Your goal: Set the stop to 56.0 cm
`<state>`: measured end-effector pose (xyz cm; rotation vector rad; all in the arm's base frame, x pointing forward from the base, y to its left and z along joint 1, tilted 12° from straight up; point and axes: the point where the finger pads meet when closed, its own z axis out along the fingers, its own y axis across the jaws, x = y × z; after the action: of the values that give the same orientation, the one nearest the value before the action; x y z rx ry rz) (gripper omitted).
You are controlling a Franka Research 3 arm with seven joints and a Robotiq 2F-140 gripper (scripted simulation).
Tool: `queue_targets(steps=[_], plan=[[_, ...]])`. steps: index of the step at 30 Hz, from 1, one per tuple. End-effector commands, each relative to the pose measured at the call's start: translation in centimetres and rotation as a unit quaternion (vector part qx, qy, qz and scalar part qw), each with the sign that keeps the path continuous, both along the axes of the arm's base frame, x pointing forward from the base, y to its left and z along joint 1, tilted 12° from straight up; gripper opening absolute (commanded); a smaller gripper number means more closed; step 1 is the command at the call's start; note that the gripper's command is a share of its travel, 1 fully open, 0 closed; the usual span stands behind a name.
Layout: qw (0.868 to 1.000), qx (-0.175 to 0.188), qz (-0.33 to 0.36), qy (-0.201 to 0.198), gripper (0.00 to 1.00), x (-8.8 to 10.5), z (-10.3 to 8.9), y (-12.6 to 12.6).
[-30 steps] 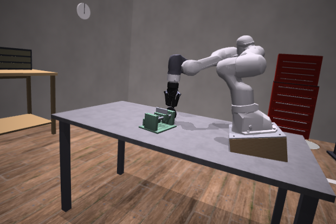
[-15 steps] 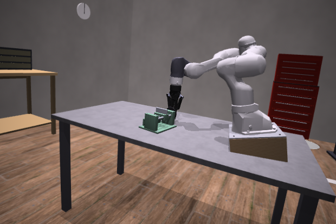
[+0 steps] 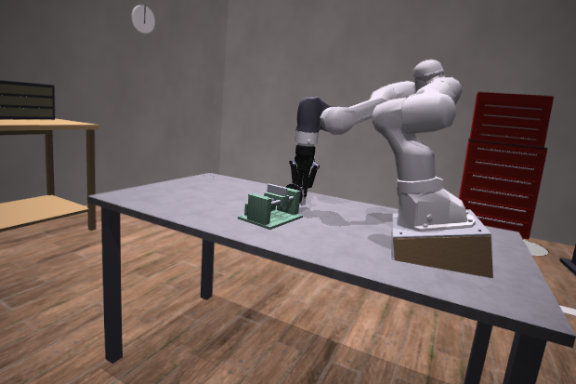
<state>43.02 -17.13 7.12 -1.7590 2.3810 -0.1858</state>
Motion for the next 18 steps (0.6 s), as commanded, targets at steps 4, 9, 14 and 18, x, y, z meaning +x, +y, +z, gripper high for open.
queue_targets(steps=[4, 9, 14, 18], plan=[[1.0, 0.001, -0.002, 0.001, 0.04, -0.9, 0.6, 0.3], [1.0, 0.001, -0.002, 0.001, 0.04, -1.4, 1.2, 0.4], [1.0, 0.001, -0.002, 0.001, 0.04, -1.6, 1.5, 0.5], [1.0, 0.001, -0.002, 0.001, 0.04, -1.8, 2.0, 0.5]])
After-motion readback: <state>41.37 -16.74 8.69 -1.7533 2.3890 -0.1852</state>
